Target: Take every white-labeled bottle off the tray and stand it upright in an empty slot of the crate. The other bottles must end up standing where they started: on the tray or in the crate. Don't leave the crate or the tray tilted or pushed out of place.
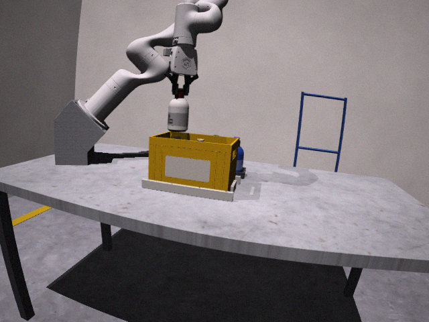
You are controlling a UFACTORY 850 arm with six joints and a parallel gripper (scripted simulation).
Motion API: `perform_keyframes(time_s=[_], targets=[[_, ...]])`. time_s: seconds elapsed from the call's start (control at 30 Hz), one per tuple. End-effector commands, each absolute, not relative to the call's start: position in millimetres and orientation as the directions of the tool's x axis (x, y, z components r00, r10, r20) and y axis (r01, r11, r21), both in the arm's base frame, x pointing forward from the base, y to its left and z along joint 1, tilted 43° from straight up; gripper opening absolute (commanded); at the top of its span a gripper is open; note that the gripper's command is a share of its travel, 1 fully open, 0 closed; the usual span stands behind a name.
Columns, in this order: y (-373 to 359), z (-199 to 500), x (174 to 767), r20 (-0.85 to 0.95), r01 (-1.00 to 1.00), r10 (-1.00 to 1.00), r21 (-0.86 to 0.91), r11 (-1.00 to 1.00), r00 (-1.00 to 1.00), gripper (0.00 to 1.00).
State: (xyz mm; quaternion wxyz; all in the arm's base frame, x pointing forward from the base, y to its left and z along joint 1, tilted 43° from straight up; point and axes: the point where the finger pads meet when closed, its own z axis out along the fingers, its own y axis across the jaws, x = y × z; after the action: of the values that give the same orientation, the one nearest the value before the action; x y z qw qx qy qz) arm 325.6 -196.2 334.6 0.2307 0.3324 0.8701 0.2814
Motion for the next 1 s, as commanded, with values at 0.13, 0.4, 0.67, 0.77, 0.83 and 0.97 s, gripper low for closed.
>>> perform_keyframes(time_s=[0.13,0.4,0.67,0.77,0.83,0.97], targets=[[-215.2,327.3,327.0,-0.215,0.448,0.708,0.643,0.621,-0.672,0.0],[-225.9,322.9,327.6,-0.215,0.448,0.708,0.643,0.621,-0.672,0.0],[-238.2,317.9,328.2,-0.215,0.448,0.708,0.643,0.621,-0.672,0.0],[-239.5,317.3,328.3,-0.215,0.448,0.708,0.643,0.621,-0.672,0.0],[-242.1,316.3,328.5,-0.215,0.448,0.708,0.643,0.621,-0.672,0.0],[-246.7,314.4,328.7,-0.215,0.448,0.708,0.643,0.621,-0.672,0.0]])
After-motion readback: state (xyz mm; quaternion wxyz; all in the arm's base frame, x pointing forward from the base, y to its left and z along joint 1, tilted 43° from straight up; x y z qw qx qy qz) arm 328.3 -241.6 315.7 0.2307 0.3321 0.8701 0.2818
